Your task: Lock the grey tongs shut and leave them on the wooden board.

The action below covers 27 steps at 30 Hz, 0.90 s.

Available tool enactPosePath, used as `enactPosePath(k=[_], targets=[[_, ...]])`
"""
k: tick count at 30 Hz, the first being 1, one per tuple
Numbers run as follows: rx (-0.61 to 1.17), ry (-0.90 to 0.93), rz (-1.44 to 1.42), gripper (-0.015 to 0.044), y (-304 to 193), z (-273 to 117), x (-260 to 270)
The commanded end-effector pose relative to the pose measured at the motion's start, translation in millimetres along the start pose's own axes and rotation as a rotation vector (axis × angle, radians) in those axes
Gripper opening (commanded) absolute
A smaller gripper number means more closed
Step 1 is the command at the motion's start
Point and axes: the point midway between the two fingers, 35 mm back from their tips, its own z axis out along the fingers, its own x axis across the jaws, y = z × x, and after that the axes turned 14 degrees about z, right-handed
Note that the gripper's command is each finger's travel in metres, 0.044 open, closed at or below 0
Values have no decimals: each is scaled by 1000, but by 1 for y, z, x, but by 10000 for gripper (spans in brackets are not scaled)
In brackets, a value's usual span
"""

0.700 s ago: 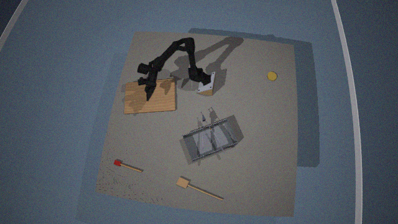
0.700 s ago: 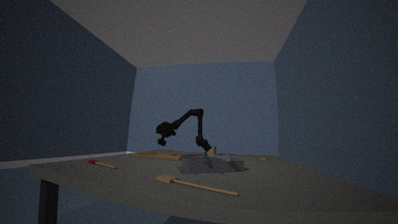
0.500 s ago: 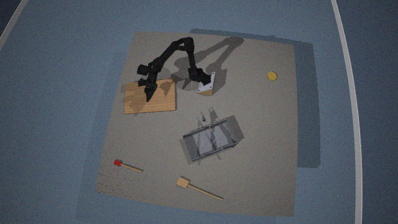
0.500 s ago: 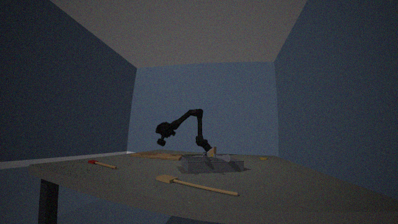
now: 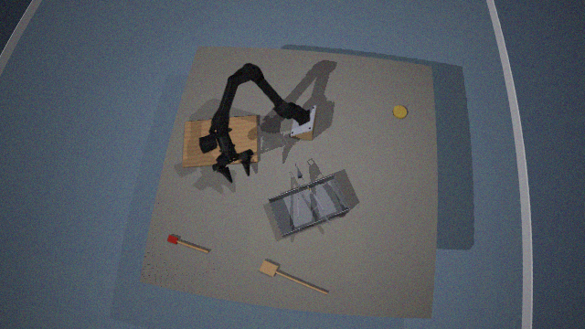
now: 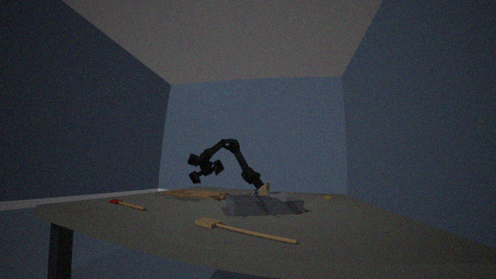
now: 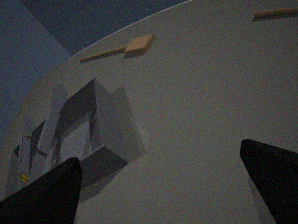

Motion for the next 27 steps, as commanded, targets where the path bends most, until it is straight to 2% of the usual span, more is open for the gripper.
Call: enactPosePath(k=[1,5,10,18,27], targets=[[191,100,-316,440,-11,46,31],[381,228,-705,440,-26,82,69],[610,467,-1330,440,-52,118,118],[835,881,-2118,440,-80,141,174],[1035,1515,-2885,440,-99,151,232]])
